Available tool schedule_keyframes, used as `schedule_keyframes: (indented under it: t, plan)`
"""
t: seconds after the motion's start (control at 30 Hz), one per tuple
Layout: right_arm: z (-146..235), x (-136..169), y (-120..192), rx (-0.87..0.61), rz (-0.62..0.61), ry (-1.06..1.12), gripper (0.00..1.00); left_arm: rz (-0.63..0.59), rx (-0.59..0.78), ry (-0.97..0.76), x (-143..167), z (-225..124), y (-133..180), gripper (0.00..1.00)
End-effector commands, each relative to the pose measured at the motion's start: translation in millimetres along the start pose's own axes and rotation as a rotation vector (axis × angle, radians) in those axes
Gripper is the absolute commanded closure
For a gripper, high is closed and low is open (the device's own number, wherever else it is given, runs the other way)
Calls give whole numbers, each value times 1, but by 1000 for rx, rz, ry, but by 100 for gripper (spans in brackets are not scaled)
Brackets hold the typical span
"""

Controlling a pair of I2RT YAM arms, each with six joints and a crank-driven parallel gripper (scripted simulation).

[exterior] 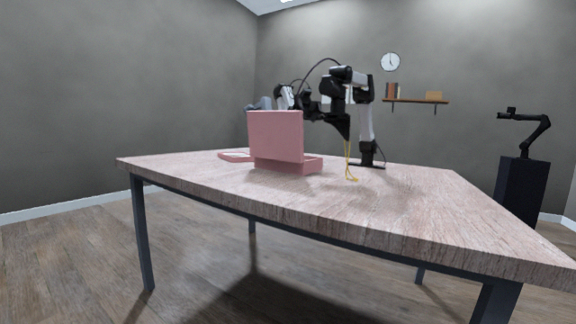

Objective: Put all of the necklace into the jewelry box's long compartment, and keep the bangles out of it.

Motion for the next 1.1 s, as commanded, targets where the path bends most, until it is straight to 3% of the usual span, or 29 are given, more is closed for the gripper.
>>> schedule_keyframes:
  t: [0.0, 0.37, 1.07]
  plan:
    - [-10, -7, 9, 35, 2, 11, 0, -58, -131, 7, -12, 3, 35, 100]
    - [-22, -22, 24, 76, -9, 17, 0, -89, -246, -16, -46, -7, 56, 100]
    - [-50, -64, 56, 167, -58, 28, 0, -150, -542, -118, -150, -34, 102, 100]
Point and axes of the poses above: on each arm, the point where the finger pads meet when closed, its own y axis back along the fingers, its own z axis across the jaws, x = y × z, the point moved 3 cm from there along y, back along the fingers, and after that the axes turned 7 degrees about y, right-handed, at the moved point
